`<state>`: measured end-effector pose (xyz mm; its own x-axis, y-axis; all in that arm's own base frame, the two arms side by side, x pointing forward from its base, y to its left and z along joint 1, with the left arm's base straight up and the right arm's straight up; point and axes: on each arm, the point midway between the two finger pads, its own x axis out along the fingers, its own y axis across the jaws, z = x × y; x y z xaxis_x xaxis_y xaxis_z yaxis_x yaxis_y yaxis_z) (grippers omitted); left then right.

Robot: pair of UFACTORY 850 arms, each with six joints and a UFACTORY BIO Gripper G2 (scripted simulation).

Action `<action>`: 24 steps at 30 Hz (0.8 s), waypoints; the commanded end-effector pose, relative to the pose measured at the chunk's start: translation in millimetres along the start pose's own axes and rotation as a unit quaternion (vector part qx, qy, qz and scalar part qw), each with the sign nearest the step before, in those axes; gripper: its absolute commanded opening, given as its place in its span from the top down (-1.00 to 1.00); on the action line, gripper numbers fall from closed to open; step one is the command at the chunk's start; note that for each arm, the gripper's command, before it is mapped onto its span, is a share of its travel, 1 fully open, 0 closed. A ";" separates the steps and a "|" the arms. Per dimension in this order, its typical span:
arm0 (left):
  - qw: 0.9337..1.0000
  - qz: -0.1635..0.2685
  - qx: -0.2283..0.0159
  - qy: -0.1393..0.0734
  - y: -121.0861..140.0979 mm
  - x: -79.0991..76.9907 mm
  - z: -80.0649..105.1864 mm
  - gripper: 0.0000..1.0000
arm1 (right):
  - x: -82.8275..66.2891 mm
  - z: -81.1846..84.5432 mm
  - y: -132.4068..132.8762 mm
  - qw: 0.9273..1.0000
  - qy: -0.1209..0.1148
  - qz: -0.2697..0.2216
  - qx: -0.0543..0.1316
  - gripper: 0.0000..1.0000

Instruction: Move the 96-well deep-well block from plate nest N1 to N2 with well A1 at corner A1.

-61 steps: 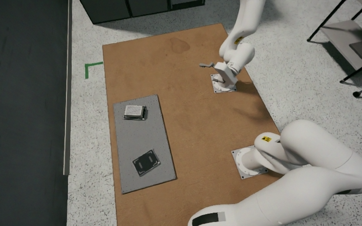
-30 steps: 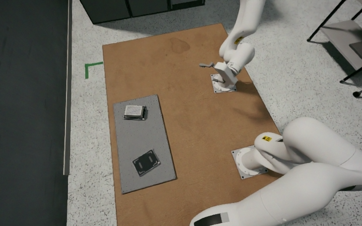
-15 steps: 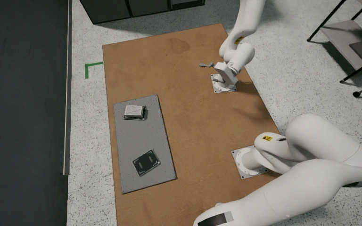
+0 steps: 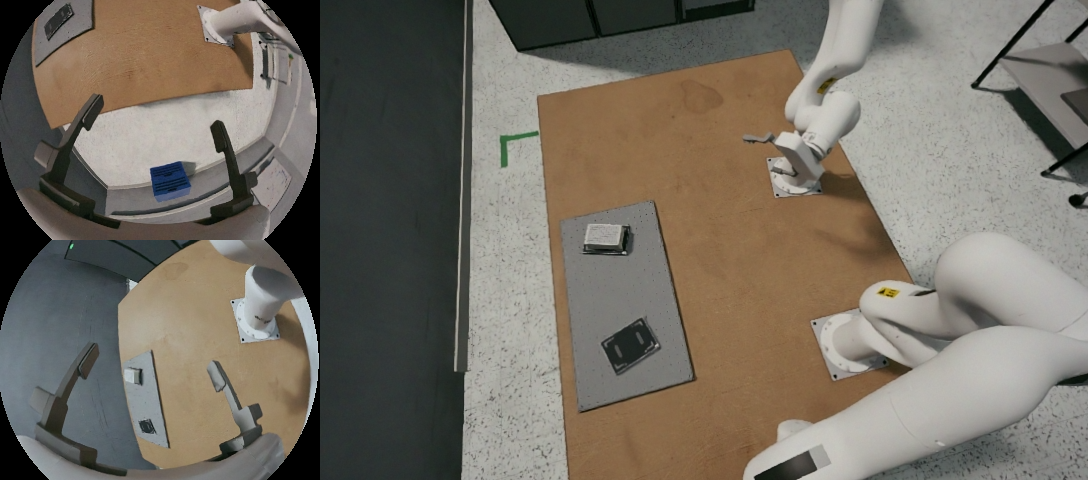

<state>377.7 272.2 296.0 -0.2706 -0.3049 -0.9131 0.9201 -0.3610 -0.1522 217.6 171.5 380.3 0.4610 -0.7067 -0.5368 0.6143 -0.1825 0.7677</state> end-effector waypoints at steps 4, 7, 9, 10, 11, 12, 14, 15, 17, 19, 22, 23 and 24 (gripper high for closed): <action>0.993 0.065 -0.098 0.017 -21.6 7.0 9.3 -1.00 | -0.6 -0.1 0.6 1.000 0.000 0.000 0.001 -1.00; 0.991 0.072 -0.110 0.019 -24.8 8.1 10.6 -1.00 | -0.6 -0.1 0.6 1.000 0.000 0.000 0.001 -1.00; 0.987 0.086 -0.135 0.023 -31.5 10.6 13.3 -1.00 | -0.6 -0.1 0.6 1.000 0.000 0.000 0.001 -1.00; 0.984 0.092 -0.147 0.025 -35.0 11.8 14.8 -1.00 | -0.6 -0.1 0.6 1.000 0.000 0.000 0.001 -1.00; 0.982 0.099 -0.160 0.027 -38.5 13.1 16.3 -1.00 | -0.6 -0.1 0.6 1.000 0.000 0.000 0.001 -1.00; 0.979 0.105 -0.173 0.029 -42.2 14.5 17.9 -1.00 | -0.6 -0.1 0.6 1.000 0.000 0.000 0.001 -1.00; 0.973 0.117 -0.198 0.033 -49.7 17.3 21.2 -1.00 | -0.6 -0.1 0.6 1.000 0.000 0.000 0.001 -1.00; 0.969 0.122 -0.211 0.035 -53.6 18.7 22.9 -1.00 | -0.6 -0.1 0.6 1.000 0.000 0.000 0.001 -1.00; 0.962 0.133 -0.236 0.039 -61.5 21.7 26.6 -1.00 | -0.6 -0.1 0.6 1.000 0.000 0.000 0.001 -1.00; 0.954 0.143 -0.261 0.043 -69.7 24.8 30.6 -1.00 | -0.6 -0.1 0.6 1.000 0.000 0.000 0.001 -1.00; 0.945 0.152 -0.286 0.047 -77.9 28.1 34.8 -1.00 | -0.6 -0.1 0.6 1.000 0.000 0.000 0.001 -1.00; 0.945 0.152 -0.286 0.047 -77.9 28.1 34.8 -1.00 | -0.6 -0.1 0.6 1.000 0.000 0.000 0.001 -1.00; 0.940 0.156 -0.299 0.049 -82.1 29.7 37.0 -1.00 | -0.6 -0.1 0.6 1.000 0.000 0.000 0.001 -1.00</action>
<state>297.0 262.4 293.9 0.0084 -0.2499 -0.9682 0.9755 0.2150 -0.0470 217.6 171.5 380.3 0.4610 -0.7067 -0.5368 0.6143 -0.1825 0.7677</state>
